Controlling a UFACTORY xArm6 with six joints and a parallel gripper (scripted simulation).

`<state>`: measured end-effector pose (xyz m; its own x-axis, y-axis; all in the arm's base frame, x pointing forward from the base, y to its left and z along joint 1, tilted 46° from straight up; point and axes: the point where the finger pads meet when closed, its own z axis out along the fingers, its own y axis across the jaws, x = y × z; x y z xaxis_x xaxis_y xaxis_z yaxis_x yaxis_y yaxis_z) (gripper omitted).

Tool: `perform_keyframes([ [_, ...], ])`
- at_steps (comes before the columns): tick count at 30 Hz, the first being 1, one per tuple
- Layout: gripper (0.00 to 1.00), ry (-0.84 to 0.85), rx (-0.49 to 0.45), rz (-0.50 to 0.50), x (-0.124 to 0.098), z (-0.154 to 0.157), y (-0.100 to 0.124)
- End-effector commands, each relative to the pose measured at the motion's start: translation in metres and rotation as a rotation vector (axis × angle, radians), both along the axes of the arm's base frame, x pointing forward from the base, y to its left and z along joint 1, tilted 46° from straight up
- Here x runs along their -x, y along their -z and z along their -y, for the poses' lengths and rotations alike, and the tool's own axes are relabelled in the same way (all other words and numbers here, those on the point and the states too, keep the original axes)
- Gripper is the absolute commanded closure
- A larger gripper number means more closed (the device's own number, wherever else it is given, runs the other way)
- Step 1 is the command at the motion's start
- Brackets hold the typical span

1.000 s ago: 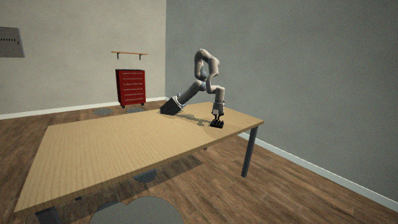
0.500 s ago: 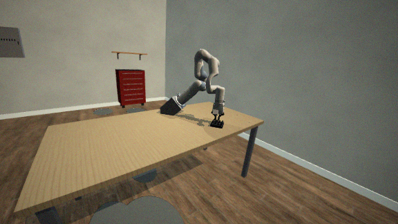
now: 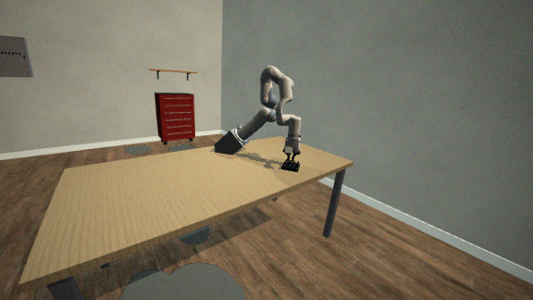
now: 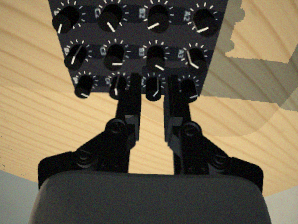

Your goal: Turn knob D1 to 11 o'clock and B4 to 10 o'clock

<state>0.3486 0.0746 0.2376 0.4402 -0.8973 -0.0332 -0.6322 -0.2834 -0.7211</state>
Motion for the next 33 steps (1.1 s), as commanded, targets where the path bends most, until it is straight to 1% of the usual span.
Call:
perform_keyframes([
  [1,0.81,0.000,0.000,0.002,0.000,0.000,-0.001],
  [8,0.81,0.000,0.000,0.002,0.003,0.002,-0.005],
  [18,0.81,0.000,0.000,0.002,0.019,0.010,-0.022],
  [33,0.81,0.000,0.000,0.002,0.023,0.012,-0.026],
])
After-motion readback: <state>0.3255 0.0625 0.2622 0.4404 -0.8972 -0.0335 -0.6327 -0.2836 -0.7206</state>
